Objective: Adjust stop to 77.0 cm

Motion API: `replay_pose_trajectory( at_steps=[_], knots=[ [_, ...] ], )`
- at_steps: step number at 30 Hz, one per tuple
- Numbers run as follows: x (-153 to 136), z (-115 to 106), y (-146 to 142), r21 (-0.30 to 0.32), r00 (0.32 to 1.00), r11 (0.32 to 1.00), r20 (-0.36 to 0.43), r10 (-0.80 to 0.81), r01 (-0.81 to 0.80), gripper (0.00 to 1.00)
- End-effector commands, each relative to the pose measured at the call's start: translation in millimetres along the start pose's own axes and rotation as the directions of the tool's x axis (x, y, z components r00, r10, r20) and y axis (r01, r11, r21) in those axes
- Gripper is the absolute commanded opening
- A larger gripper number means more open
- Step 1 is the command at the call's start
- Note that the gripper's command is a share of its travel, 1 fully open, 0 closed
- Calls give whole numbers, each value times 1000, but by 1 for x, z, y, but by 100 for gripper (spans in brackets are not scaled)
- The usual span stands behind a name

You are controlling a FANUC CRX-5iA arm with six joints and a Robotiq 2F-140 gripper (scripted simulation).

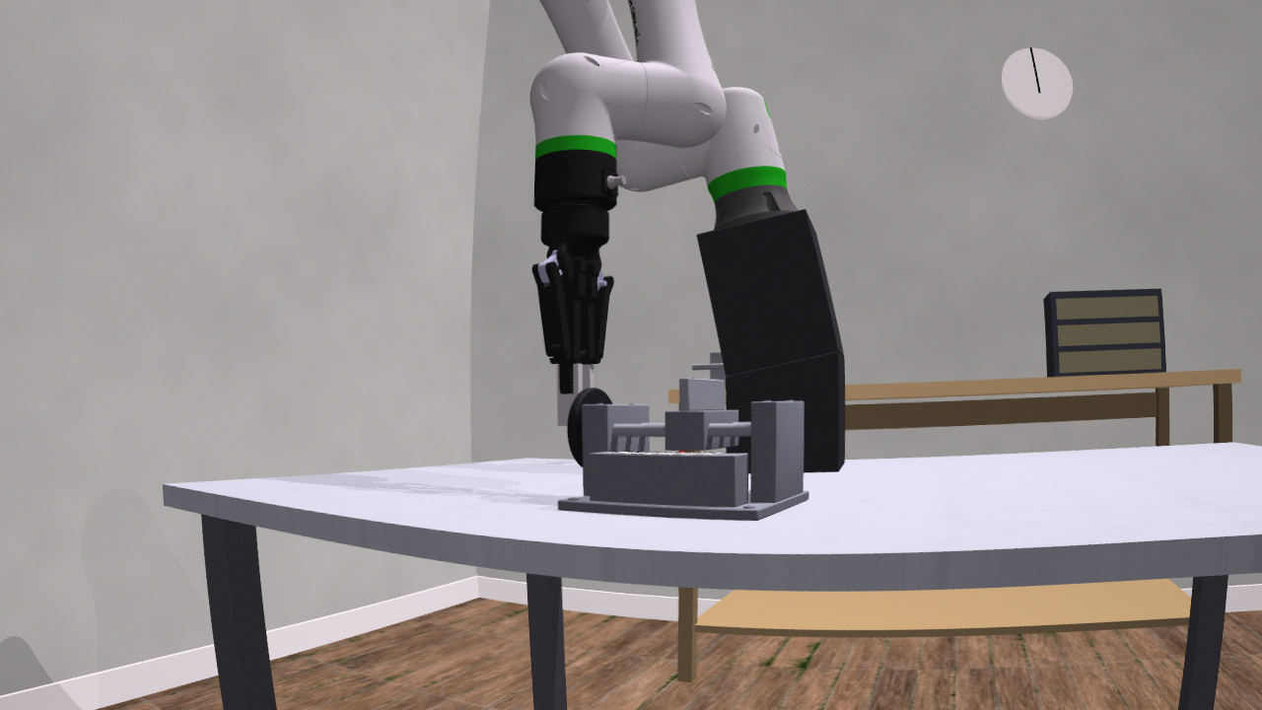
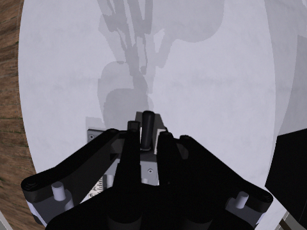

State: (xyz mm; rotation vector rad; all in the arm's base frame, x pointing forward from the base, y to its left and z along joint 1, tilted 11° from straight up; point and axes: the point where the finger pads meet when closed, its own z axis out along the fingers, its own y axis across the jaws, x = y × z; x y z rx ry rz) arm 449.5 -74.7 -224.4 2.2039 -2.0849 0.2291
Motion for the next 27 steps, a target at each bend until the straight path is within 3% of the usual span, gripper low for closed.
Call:
replay_pose_trajectory(
  at_steps=[1,27],
  knots=[
    [0,2,1,4,1000,1000,-3,0,0,4],
    [0,28,6,4,1000,1000,-3,0,0,4]
  ],
)
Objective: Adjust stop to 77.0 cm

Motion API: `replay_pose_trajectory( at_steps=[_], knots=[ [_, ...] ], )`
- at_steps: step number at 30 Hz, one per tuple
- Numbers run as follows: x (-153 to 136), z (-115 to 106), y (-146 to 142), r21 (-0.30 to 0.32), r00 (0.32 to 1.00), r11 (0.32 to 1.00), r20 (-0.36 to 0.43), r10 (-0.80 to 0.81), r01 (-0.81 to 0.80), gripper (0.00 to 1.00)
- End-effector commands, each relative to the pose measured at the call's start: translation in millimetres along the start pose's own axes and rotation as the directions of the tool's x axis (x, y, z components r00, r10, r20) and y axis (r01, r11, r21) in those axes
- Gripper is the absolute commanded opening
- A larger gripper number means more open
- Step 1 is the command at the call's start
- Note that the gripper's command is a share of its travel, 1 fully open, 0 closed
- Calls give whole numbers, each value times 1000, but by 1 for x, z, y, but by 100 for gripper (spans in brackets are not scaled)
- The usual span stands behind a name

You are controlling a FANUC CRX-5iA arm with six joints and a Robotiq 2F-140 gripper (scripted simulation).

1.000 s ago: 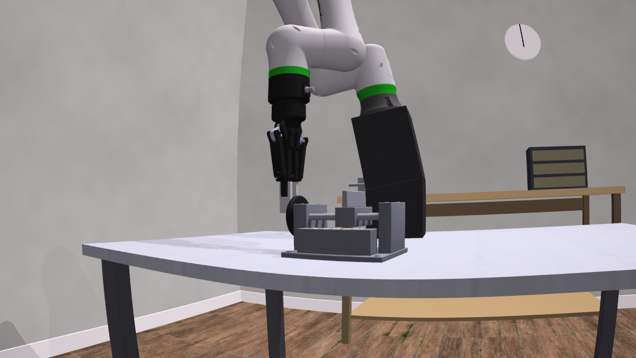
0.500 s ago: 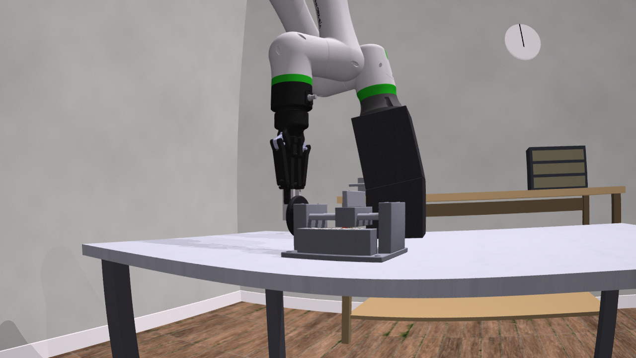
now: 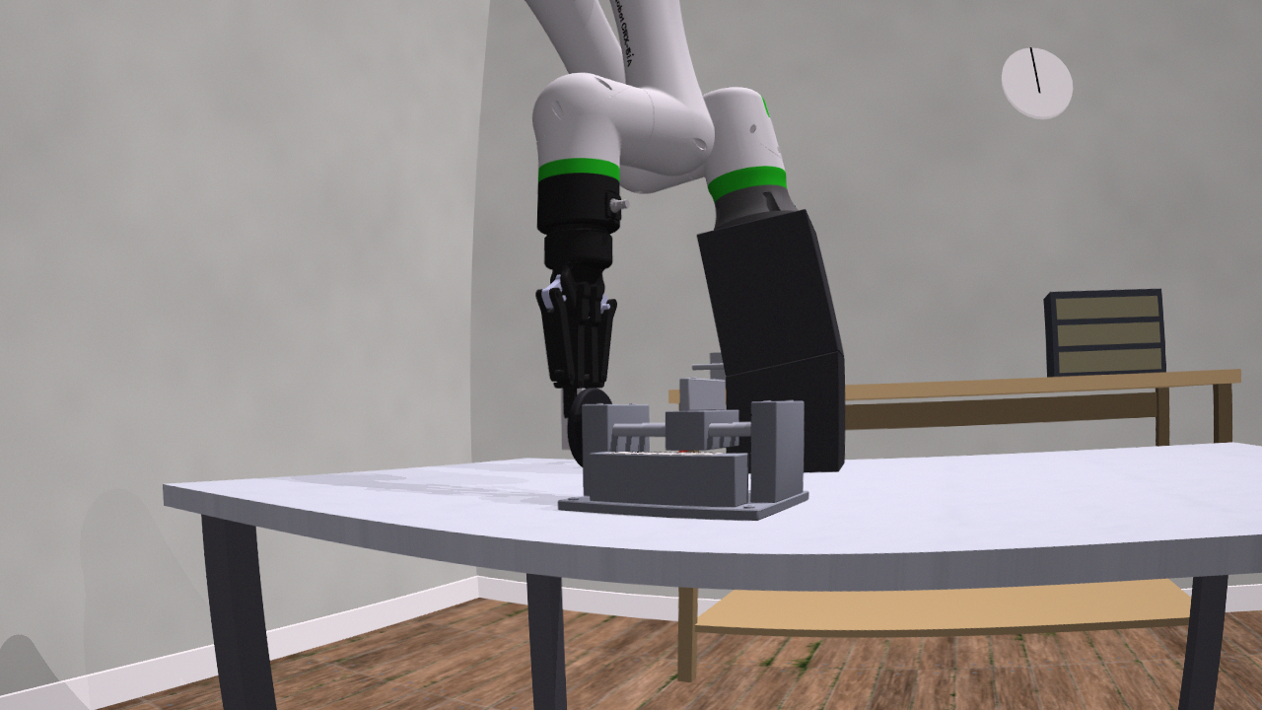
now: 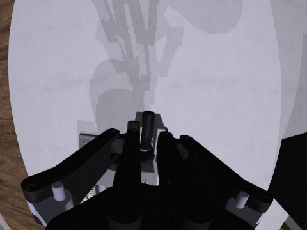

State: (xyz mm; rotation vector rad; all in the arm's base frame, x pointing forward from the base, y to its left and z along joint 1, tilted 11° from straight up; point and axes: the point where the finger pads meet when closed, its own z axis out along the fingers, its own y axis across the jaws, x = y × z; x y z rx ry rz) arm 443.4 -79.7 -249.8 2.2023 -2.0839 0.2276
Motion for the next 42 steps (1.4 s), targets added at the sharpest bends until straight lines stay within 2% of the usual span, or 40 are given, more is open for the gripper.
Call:
replay_pose_trajectory(
  at_steps=[1,15,42],
  knots=[
    [0,4,-1,6,1000,1000,-3,0,0,4],
    [0,23,-22,6,1000,1000,-3,0,0,4],
    [0,18,-46,7,1000,1000,-3,0,0,4]
  ],
)
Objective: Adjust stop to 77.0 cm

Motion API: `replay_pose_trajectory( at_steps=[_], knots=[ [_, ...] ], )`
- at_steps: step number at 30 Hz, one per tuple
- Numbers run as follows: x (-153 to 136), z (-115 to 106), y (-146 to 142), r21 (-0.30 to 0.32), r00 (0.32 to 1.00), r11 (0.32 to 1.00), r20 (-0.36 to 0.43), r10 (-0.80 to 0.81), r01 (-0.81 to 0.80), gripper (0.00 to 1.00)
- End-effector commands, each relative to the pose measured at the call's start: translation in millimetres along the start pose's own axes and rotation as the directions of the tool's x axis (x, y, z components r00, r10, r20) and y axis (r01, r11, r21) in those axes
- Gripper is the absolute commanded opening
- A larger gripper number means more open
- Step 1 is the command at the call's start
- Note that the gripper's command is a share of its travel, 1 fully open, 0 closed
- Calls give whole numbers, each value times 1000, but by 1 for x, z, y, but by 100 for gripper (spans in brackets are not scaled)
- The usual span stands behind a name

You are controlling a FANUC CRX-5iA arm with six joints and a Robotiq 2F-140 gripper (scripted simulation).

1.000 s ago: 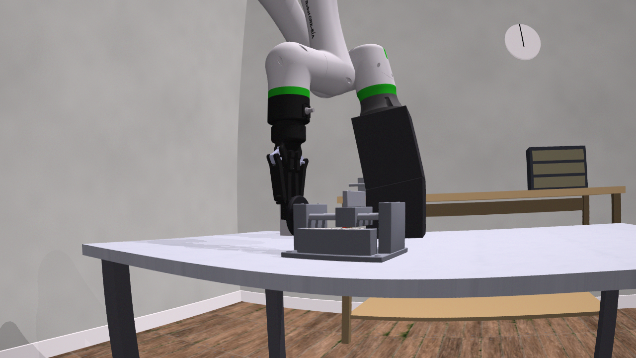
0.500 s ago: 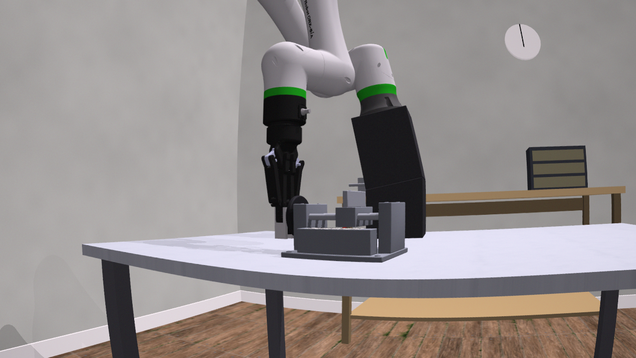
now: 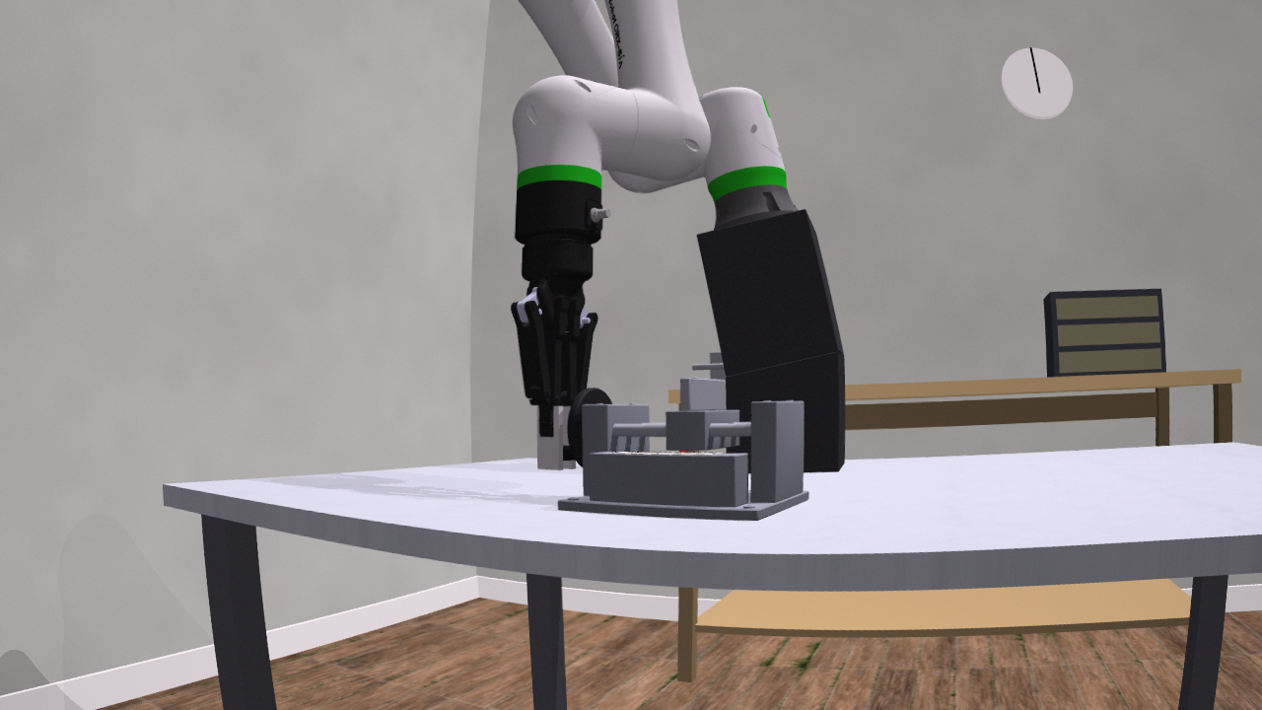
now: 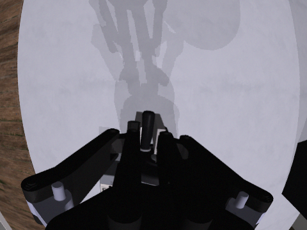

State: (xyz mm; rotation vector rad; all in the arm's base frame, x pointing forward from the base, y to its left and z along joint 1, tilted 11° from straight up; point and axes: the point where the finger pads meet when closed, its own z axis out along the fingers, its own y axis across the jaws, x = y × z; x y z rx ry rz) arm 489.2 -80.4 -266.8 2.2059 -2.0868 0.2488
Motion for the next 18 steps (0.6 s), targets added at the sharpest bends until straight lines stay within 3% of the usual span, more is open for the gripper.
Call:
replay_pose_trajectory(
  at_steps=[1,18],
  knots=[
    [0,-1,-2,-7,1000,1000,3,0,0,4],
    [0,-35,-12,-7,1000,1000,3,0,0,4]
  ],
)
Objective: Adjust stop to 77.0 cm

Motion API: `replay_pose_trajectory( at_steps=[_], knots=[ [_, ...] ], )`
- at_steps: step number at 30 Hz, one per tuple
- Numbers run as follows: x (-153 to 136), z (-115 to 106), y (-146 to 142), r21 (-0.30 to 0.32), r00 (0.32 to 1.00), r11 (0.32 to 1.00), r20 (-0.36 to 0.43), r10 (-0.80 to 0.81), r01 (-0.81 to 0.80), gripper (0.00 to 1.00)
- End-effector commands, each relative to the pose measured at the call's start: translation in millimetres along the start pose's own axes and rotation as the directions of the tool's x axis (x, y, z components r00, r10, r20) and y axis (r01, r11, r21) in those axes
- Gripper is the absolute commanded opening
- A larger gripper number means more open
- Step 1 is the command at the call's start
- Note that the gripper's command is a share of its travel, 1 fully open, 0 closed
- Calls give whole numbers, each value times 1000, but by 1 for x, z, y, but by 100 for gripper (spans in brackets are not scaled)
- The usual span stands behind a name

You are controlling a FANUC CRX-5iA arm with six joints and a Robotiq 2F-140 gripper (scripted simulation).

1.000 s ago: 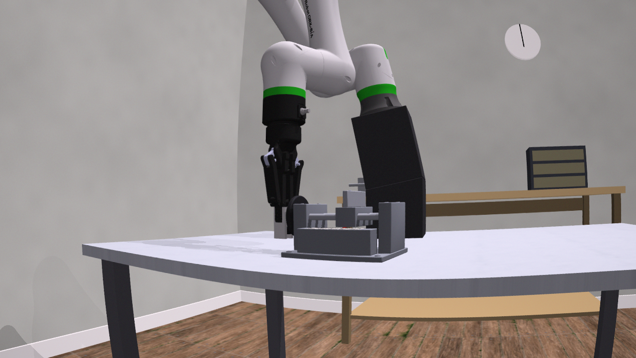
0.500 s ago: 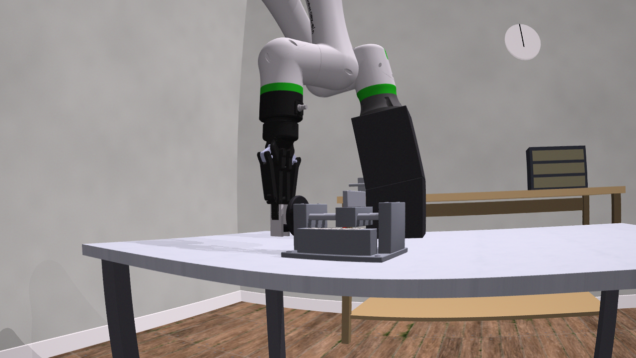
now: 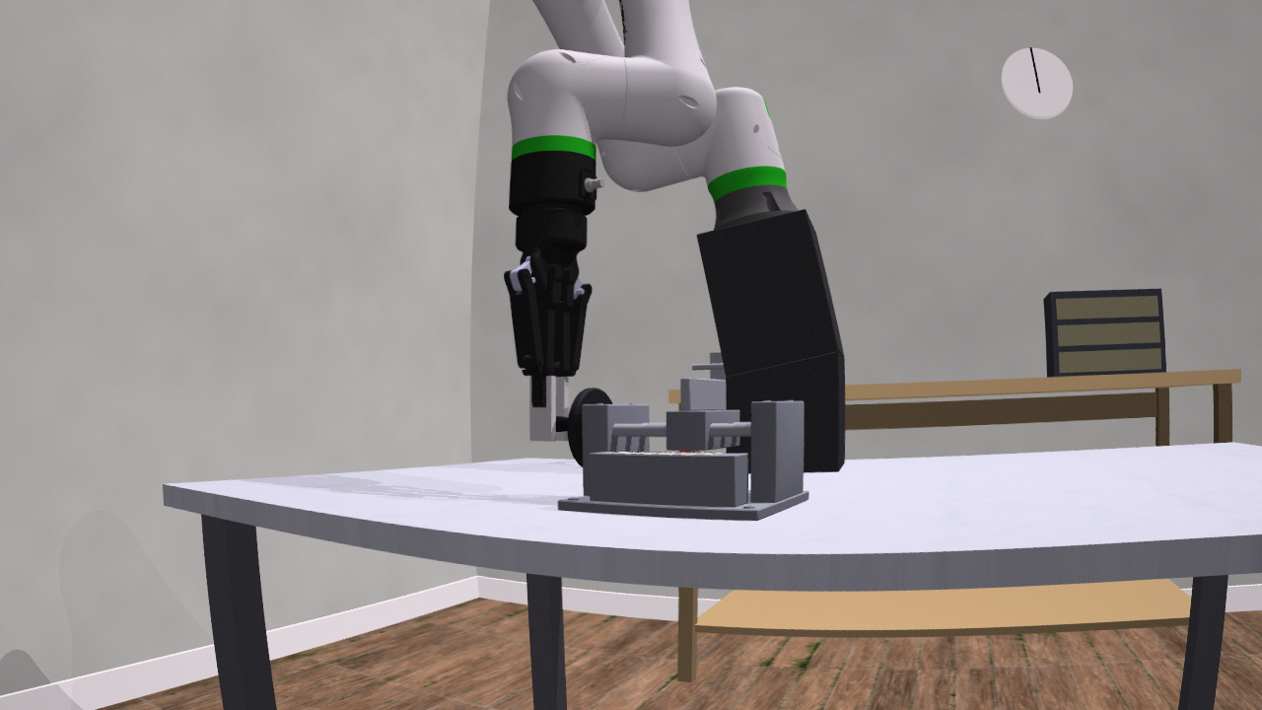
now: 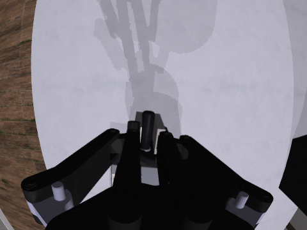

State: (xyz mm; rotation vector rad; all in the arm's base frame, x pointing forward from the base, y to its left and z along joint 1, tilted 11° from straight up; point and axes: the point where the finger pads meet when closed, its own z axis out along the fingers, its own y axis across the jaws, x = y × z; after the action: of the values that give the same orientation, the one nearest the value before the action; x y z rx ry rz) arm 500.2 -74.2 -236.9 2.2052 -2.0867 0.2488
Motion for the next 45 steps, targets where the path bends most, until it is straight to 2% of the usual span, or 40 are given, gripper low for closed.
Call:
replay_pose_trajectory(
  at_steps=[1,7,14,45],
  knots=[
    [0,-9,3,-7,1000,1000,4,-1,1,4],
    [0,-23,22,-7,1000,1000,4,-1,1,4],
    [0,-21,42,-7,1000,1000,4,-1,1,4],
    [0,3,58,-7,1000,1000,3,-1,1,4]
  ],
)
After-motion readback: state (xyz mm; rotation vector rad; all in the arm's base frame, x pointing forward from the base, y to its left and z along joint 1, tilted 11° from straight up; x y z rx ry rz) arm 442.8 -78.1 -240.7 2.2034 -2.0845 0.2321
